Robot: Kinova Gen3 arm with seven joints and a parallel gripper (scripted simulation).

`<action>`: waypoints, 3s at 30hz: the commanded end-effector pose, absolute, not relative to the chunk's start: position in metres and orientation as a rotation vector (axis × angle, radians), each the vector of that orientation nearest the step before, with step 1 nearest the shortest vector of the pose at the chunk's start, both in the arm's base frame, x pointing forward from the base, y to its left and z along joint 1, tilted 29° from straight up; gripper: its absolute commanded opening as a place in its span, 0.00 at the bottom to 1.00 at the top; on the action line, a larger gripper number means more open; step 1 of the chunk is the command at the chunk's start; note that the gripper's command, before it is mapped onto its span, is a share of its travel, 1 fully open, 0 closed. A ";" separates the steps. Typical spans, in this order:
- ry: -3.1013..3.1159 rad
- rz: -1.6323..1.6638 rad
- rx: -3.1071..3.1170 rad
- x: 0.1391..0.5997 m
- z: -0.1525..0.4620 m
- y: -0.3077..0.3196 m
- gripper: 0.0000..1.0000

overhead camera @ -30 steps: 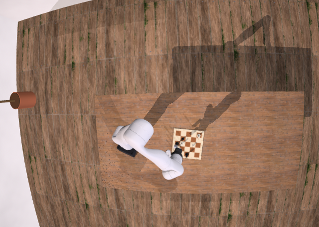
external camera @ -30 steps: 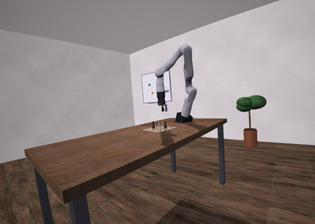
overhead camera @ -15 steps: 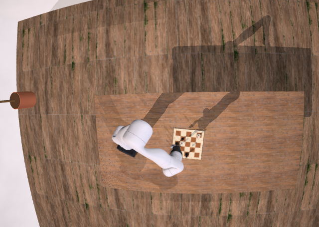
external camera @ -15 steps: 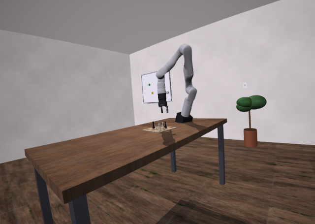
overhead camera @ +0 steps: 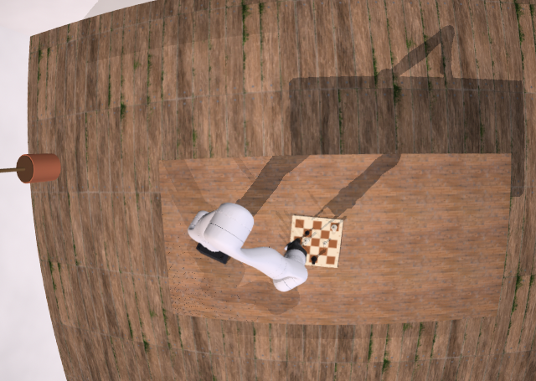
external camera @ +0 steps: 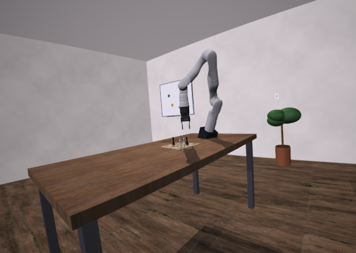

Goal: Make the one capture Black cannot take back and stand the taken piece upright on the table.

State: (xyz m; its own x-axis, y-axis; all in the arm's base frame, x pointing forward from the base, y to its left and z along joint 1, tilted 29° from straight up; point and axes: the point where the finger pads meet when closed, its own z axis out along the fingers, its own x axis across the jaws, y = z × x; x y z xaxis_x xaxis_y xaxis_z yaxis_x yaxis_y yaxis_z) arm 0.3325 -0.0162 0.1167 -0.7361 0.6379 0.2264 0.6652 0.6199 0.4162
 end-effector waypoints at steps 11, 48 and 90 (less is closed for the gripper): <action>-2.954 -0.774 -0.785 0.337 0.115 -0.013 1.00; -3.003 -0.780 -0.673 0.338 0.114 -0.012 0.79; -3.002 -0.780 -0.674 0.341 0.097 -0.003 0.79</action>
State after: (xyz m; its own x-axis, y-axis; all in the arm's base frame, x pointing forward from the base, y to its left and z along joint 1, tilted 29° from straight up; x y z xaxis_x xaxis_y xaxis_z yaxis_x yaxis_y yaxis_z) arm 0.3413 -0.0039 0.0988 -0.9096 0.4097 0.0693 0.3917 0.7899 0.4717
